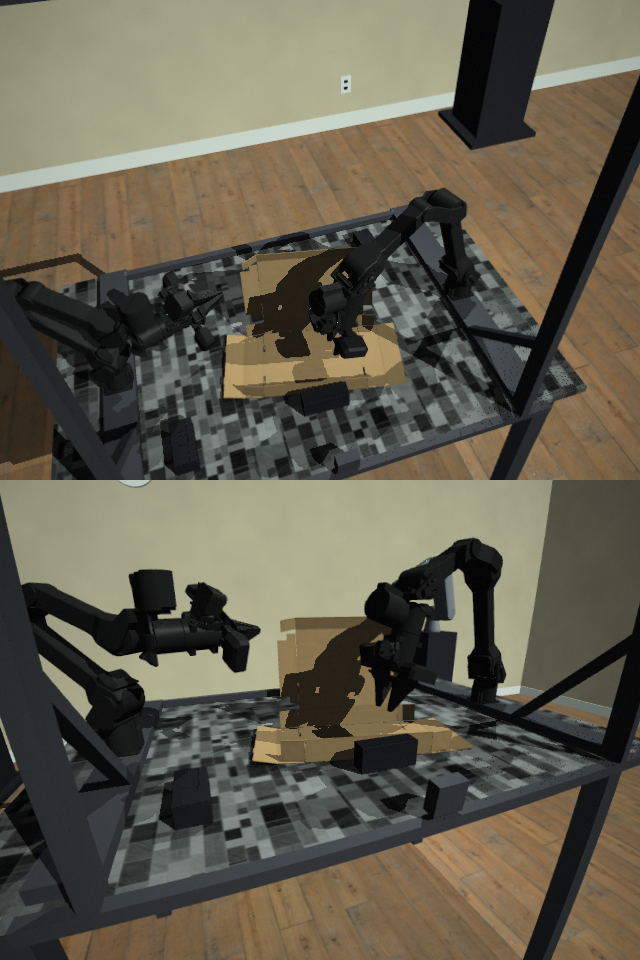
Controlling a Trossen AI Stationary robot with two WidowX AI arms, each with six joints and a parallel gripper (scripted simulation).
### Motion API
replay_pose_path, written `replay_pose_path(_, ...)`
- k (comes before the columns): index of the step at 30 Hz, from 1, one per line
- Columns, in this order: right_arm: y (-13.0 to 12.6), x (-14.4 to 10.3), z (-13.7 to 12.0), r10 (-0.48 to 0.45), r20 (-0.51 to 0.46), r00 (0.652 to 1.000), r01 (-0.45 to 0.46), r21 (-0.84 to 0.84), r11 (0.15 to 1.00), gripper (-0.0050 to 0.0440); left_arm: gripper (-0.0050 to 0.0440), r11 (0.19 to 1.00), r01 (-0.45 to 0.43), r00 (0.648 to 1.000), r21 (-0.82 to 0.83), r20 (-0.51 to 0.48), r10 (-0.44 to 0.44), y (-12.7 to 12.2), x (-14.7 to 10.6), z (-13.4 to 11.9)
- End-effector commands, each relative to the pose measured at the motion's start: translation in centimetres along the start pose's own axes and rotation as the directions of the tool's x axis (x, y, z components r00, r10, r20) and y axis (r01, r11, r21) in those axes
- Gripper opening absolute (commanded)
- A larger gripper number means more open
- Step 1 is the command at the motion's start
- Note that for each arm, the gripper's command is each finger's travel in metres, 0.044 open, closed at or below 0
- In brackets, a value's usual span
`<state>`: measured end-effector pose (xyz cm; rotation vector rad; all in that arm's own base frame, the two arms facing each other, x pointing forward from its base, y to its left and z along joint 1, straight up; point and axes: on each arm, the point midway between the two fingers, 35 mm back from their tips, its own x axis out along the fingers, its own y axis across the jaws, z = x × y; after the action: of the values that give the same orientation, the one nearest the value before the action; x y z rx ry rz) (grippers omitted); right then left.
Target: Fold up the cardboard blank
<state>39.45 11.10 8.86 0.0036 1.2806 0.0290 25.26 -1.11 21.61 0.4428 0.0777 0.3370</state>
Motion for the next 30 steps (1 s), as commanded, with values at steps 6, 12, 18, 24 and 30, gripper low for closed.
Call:
replay_pose_path(6, -0.1, -3.1, 0.3, -0.004, -0.027, 1.0, 0.004, -0.001, 1.0, 0.0251, 0.0046, 1.0, -0.004, 1.0, -0.009, 0.006, 0.004, 0.2, 0.0, 0.4)
replay_pose_path(12, -0.1, -3.8, 0.6, -0.003, -0.013, 1.0, 0.003, 0.0, 1.0, 0.0395, 0.019, 1.0, -0.004, 1.0, -0.009, 0.006, 0.004, 0.2, 0.0, 0.4)
replay_pose_path(18, -0.1, -3.8, 0.6, -0.003, -0.013, 1.0, 0.003, 0.0, 1.0, 0.044, 0.0278, 1.0, -0.004, 1.0, -0.009, 0.005, 0.004, 0.2, 0.0, 0.4)
replay_pose_path(24, -0.1, -3.8, 0.6, -0.003, -0.013, 1.0, 0.003, 0.0, 1.0, 0.044, 0.0278, 1.0, -0.004, 1.0, -0.009, 0.005, 0.004, 0.2, 0.0, 0.4)
replay_pose_path(30, -0.1, -3.8, 0.6, -0.003, -0.013, 1.0, 0.003, 0.0, 1.0, 0.044, 0.0278, 1.0, -0.004, 1.0, -0.009, 0.005, 0.004, 0.2, 0.0, 0.4)
